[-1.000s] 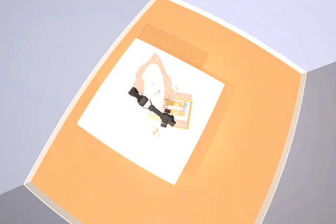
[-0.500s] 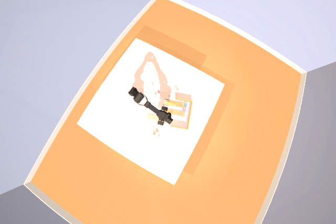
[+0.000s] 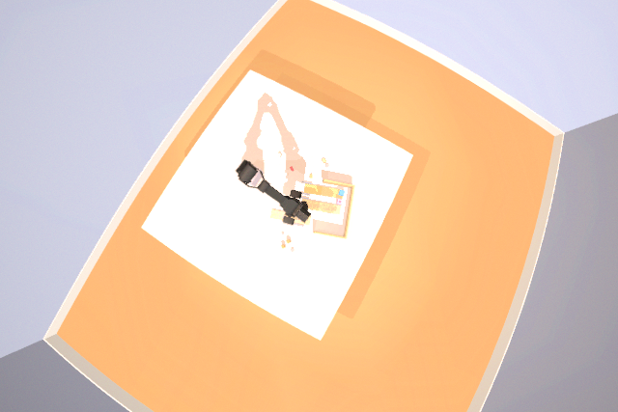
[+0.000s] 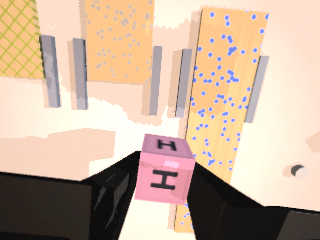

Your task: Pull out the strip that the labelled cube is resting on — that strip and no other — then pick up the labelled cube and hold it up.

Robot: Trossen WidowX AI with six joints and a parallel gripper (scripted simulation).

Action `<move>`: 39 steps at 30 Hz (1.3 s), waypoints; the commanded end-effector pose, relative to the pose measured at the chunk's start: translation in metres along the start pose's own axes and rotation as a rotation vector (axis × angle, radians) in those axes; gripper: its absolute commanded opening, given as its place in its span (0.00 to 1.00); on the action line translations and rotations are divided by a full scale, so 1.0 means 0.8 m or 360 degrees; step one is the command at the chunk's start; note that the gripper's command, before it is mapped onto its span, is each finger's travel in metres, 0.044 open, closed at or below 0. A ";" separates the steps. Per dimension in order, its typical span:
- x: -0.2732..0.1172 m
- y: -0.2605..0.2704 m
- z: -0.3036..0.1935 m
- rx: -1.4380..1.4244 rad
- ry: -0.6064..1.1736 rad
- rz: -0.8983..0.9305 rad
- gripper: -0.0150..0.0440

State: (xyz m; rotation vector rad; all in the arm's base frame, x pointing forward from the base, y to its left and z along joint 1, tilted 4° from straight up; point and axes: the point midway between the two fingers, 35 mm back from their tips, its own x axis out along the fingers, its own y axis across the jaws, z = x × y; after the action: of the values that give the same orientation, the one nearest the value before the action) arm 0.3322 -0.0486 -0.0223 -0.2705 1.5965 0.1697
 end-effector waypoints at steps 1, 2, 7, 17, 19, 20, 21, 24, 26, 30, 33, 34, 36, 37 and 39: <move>-0.002 0.008 -0.017 0.0010 -0.0013 -0.0001 0.25; -0.001 0.010 -0.021 0.0009 -0.0013 0.0000 0.25; 0.000 0.017 -0.036 0.0010 -0.0012 0.0000 0.25; -0.045 0.017 -0.036 0.0010 -0.0012 0.0000 0.25; -0.045 0.017 -0.036 0.0010 -0.0012 0.0000 0.25; -0.045 0.017 -0.036 0.0010 -0.0012 0.0000 0.25; -0.045 0.017 -0.036 0.0010 -0.0012 0.0000 0.25; -0.045 0.017 -0.036 0.0010 -0.0012 0.0000 0.25; -0.045 0.017 -0.036 0.0010 -0.0012 0.0000 0.25; -0.045 0.017 -0.036 0.0010 -0.0012 0.0000 0.25; -0.045 0.017 -0.036 0.0010 -0.0012 0.0000 0.25; -0.045 0.017 -0.036 0.0010 -0.0012 0.0000 0.25; -0.045 0.017 -0.036 0.0010 -0.0012 0.0000 0.25; -0.045 0.017 -0.036 0.0010 -0.0012 0.0000 0.25; -0.045 0.017 -0.036 0.0010 -0.0012 0.0000 0.25</move>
State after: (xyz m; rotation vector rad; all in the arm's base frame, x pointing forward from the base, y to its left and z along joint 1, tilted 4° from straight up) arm 0.3018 -0.0420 0.0134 -0.2717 1.5894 0.1678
